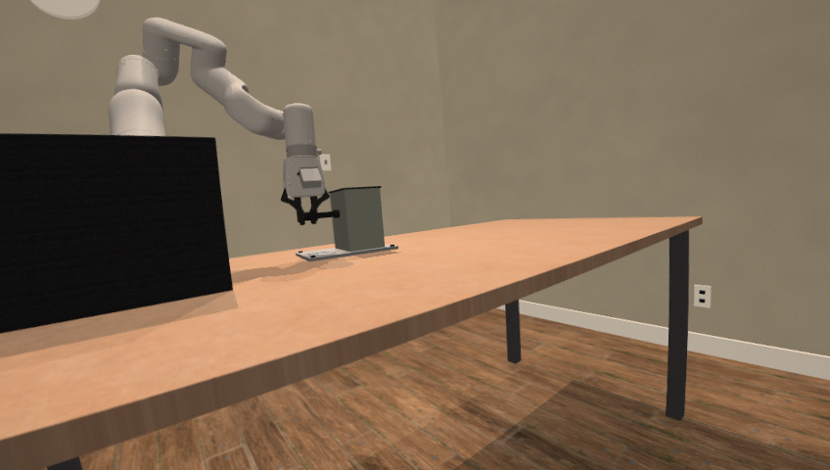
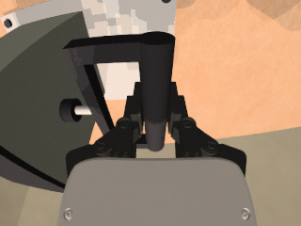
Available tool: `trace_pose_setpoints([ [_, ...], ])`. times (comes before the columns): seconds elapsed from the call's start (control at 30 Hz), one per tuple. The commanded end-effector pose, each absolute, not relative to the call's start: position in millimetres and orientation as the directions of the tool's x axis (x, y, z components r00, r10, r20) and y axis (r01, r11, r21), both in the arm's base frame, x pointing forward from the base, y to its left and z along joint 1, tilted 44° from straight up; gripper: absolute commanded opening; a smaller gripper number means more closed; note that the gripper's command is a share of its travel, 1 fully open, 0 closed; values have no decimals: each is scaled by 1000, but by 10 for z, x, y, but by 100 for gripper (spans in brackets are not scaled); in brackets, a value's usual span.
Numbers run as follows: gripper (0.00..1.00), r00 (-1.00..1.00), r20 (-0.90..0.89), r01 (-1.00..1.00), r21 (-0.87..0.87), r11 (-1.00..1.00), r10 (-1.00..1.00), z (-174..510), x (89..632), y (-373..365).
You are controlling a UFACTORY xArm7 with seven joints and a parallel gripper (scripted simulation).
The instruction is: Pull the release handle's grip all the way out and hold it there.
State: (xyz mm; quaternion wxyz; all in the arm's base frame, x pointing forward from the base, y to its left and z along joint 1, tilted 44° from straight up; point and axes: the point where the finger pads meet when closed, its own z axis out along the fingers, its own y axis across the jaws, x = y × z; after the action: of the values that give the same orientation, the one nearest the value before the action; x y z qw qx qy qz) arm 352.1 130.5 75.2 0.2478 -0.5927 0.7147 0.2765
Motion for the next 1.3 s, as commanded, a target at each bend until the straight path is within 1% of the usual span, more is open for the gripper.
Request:
trace_pose_setpoints([
  [0.0, 0, -175, -682, -984, 99, 147, -710, 759, 3535, 1293],
  [0.7, 0, -175, -682, -984, 99, 147, -710, 765, 3475, 1302],
  [1.27, 0, -175, -682, -984, 99, 147, -710, 798, 3147, 1351],
])
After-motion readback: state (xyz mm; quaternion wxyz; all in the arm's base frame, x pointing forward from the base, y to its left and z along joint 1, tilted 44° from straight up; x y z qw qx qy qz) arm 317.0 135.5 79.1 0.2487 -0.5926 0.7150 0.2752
